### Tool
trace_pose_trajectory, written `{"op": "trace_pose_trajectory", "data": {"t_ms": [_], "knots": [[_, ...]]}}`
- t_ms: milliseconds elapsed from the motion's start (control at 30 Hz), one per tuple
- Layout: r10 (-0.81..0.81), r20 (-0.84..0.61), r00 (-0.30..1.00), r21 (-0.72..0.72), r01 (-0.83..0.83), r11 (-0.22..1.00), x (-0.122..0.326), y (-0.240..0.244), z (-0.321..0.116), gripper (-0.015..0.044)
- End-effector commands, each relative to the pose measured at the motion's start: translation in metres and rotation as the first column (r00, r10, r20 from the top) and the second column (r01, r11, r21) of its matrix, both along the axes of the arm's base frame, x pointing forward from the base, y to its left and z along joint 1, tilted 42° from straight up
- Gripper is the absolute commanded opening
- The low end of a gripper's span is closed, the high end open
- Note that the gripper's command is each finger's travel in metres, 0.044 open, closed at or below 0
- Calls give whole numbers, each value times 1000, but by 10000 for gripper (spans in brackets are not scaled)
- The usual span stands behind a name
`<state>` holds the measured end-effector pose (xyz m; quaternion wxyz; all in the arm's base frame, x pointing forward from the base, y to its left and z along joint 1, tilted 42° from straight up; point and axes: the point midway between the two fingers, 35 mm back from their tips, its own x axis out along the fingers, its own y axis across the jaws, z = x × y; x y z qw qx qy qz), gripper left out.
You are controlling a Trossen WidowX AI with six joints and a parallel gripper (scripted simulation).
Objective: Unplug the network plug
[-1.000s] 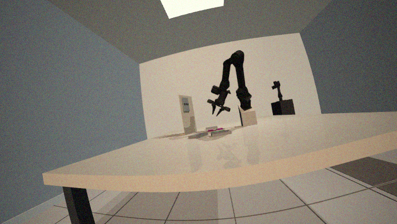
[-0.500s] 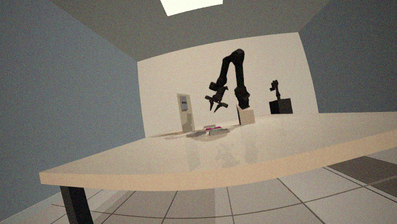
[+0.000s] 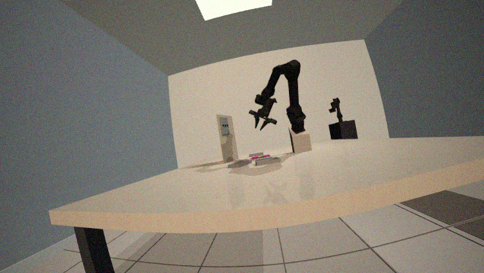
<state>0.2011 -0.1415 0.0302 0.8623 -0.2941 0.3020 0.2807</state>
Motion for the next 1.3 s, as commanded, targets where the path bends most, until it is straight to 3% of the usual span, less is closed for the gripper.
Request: {"op": "trace_pose_trajectory", "data": {"t_ms": [0, 400, 767, 1267], "knots": [[1, 11, 1000, -7, -1, 1000, -2, -10, 13, 156], [2, 21, 1000, -5, -2, 1000, -11, -24, 40, 156], [2, 21, 1000, -5, -2, 1000, -11, -24, 40, 440], [2, 21, 1000, -5, -2, 1000, -11, -24, 40, 440]]}}
